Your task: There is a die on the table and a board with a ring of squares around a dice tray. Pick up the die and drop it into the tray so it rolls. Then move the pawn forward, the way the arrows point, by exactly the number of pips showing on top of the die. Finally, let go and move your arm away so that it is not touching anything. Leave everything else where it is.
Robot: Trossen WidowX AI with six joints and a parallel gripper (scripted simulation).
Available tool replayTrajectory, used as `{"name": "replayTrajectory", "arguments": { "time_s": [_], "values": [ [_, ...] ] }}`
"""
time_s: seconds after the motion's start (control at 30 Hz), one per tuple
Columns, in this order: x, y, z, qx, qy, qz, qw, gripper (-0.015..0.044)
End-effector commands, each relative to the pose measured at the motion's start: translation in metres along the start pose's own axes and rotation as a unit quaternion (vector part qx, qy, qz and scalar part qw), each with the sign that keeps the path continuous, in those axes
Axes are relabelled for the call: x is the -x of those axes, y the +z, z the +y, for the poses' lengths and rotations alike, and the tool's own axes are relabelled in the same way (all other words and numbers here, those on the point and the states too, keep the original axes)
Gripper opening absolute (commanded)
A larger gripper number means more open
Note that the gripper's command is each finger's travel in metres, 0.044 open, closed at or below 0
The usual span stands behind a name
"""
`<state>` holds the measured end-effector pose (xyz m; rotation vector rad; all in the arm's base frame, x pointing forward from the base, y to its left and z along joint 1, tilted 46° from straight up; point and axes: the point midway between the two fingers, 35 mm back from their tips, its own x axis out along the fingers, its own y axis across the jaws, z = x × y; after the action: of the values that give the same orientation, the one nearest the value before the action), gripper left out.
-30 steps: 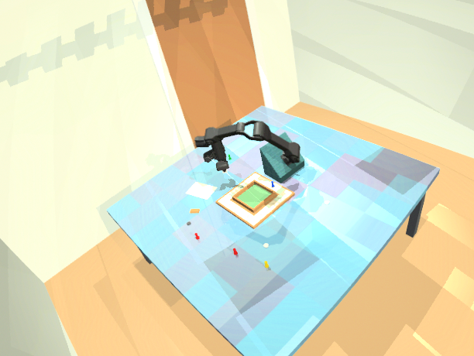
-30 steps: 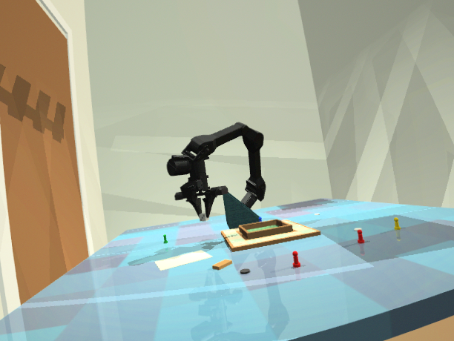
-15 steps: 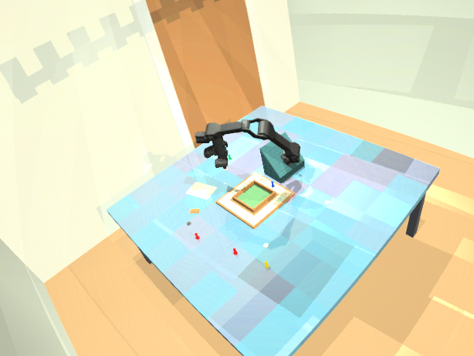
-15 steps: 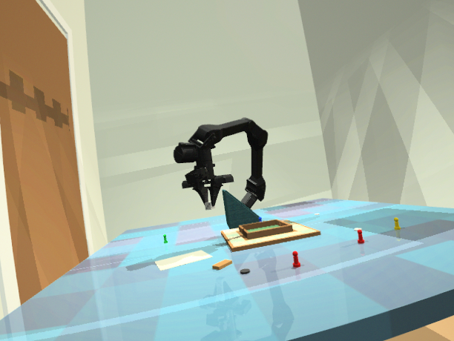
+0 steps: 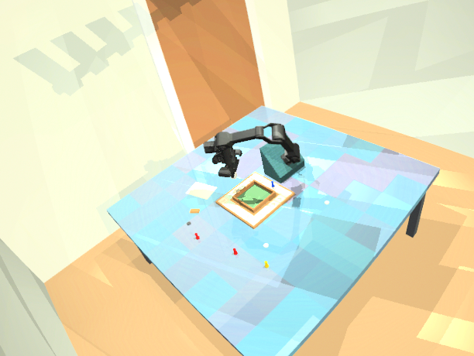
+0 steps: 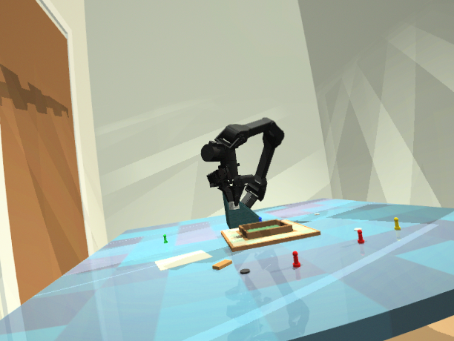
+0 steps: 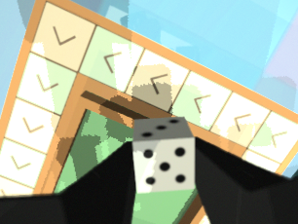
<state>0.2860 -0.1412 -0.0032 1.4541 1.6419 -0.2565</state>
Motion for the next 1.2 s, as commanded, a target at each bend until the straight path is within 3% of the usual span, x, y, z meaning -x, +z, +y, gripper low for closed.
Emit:
{"name": "replayTrajectory", "arguments": {
  "time_s": [0.0, 0.57, 0.73, 1.17],
  "values": [
    [-0.005, -0.016, 0.007, -0.042, 0.001, 0.004, 0.999, 0.0000],
    [-0.028, -0.095, 0.030, -0.239, 0.001, 0.015, 0.971, 0.0000],
    [-0.029, -0.098, 0.030, -0.246, -0.001, 0.013, 0.969, 0.0000],
    [-0.042, -0.100, 0.019, -0.240, -0.105, -0.160, 0.952, 0.0000]
  ]
}}
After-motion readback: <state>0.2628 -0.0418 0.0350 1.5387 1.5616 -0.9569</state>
